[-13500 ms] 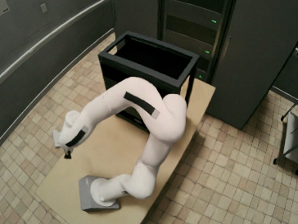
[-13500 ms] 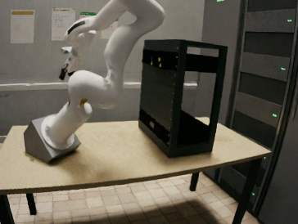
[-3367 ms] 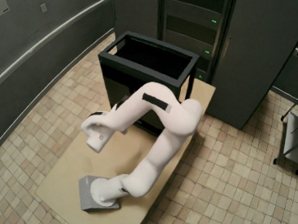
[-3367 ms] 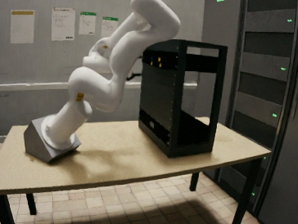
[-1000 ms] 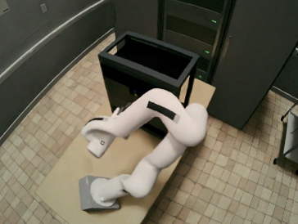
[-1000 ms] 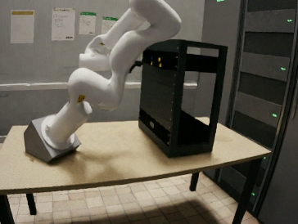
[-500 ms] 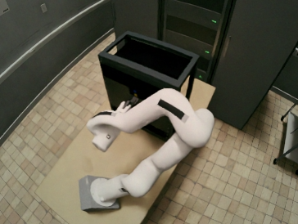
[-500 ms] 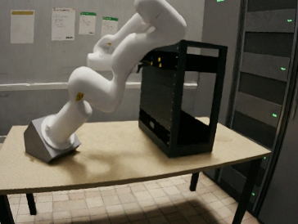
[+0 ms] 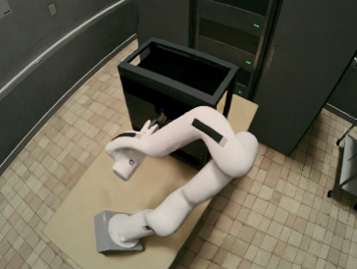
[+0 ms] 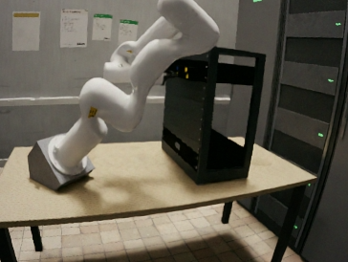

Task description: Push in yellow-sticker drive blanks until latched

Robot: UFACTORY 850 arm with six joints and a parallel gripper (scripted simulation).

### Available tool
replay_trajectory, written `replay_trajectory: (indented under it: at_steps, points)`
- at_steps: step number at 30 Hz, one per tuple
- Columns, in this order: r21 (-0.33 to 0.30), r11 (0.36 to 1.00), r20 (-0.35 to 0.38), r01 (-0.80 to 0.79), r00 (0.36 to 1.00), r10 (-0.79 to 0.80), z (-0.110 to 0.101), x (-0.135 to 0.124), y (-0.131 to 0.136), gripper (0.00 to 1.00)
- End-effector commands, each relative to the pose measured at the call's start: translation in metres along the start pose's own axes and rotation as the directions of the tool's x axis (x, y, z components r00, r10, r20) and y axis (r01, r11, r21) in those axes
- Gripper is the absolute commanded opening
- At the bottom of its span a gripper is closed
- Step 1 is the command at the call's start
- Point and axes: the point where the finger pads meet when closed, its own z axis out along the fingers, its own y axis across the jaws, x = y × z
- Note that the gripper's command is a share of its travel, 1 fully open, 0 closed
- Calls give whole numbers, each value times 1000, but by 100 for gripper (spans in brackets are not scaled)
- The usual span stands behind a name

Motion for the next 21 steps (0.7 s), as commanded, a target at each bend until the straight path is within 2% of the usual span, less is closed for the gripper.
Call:
replay_trajectory:
  at_steps: [1,7,21]
  points:
    - [0,1000,-1,-1,1000,1,1,0,-1,0]
    - [0,1000,-1,-1,1000,1,10,0,-1,0]
    - [0,1000,-1,-1,1000,1,13,0,-1,0]
